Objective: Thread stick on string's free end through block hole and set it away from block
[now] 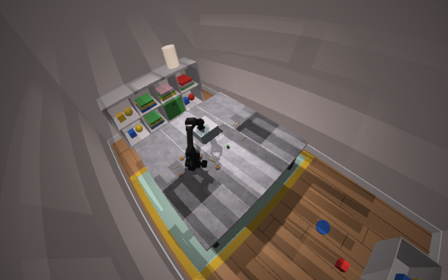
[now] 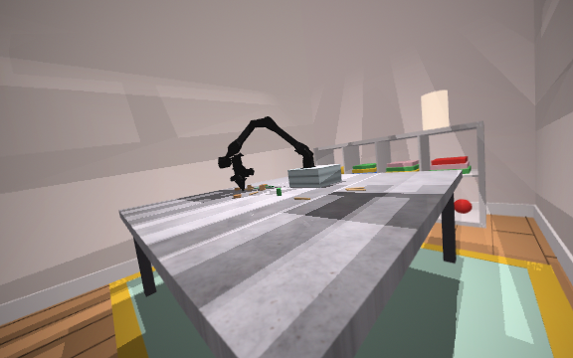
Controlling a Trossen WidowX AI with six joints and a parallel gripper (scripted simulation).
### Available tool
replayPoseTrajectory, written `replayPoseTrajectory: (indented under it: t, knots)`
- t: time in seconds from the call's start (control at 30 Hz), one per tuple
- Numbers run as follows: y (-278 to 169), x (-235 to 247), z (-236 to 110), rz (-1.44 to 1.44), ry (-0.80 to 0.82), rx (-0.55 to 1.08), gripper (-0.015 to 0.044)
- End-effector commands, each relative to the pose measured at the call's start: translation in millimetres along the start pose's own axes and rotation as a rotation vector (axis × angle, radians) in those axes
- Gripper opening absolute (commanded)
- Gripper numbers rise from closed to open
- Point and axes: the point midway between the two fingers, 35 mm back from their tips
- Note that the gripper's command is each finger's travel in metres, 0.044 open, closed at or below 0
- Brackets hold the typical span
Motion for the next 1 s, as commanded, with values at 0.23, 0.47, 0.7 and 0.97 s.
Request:
replayPoseTrajectory:
  t: [0.23, 0.47, 0.7, 0.97]
  knots:
    - [-14, -1, 8, -0.002, -0.005, -0.008, 0.0000]
    - [-17, -2, 10, -0.001, -0.007, -0.009, 0.0000]
    - [-17, -2, 10, -0.001, -0.007, -0.009, 0.0000]
    - [-17, -2, 10, -0.001, -0.007, -0.009, 0.0000]
Point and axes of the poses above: the point midway between the two fingers, 35 mm back from their tips, its own z axis out along the fingers, its own x axis across the jaws, y = z × x, and after that the axes turned 7 degrees about z, right-handed
